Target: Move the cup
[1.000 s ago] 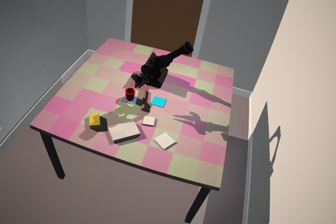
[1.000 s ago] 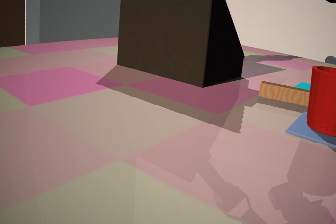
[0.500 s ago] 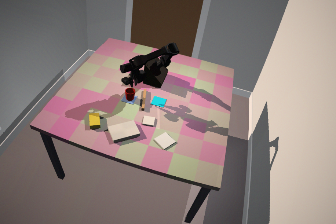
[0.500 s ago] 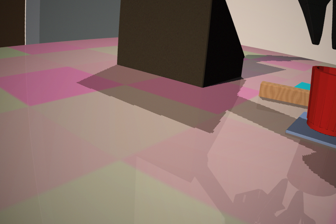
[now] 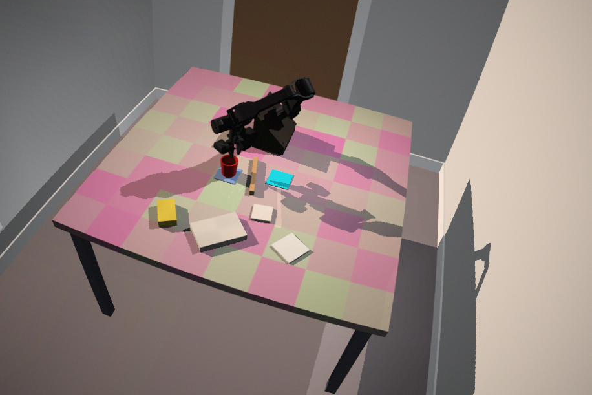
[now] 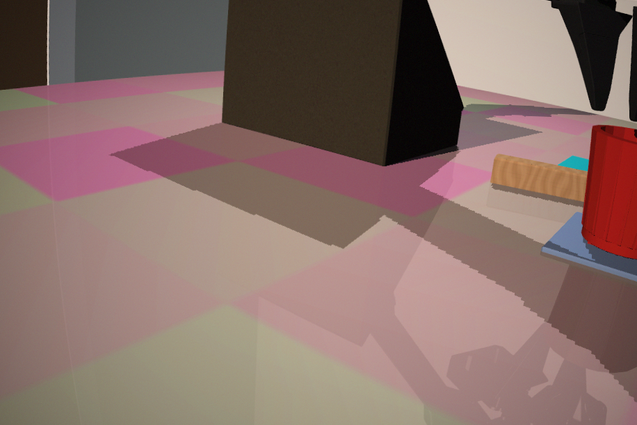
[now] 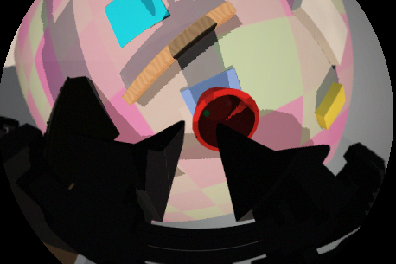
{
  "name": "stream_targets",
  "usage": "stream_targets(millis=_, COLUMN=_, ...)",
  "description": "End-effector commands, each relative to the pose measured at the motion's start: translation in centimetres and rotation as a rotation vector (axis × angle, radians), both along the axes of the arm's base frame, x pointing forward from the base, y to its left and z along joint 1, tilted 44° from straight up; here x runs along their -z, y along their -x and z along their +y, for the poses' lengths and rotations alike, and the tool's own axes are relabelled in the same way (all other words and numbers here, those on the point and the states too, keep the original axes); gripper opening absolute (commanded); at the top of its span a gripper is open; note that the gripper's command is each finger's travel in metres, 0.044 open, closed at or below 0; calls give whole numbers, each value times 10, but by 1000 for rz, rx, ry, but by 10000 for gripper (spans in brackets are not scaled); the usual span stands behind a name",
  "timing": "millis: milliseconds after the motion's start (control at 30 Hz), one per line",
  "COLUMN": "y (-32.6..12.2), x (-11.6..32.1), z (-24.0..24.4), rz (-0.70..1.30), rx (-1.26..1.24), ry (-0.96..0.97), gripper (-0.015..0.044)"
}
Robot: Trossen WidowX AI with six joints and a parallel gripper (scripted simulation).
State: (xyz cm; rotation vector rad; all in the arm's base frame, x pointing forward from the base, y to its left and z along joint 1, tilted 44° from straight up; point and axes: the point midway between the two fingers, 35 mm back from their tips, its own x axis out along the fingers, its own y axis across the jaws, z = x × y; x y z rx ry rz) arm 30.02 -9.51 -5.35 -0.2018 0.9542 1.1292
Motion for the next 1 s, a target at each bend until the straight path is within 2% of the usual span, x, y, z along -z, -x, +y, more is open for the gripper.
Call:
stream_targets(millis=0, y=0, x=5, z=6, rz=6, rx=3, ry=-6, gripper=148)
stream_targets(millis=933, y=-1, x=33, z=33, rz=5, rx=2, ry=-9, gripper=148)
stream_targets(millis=967, y=-2, x=32, z=32, rz=2, rx=-2, ry=-5, gripper=122)
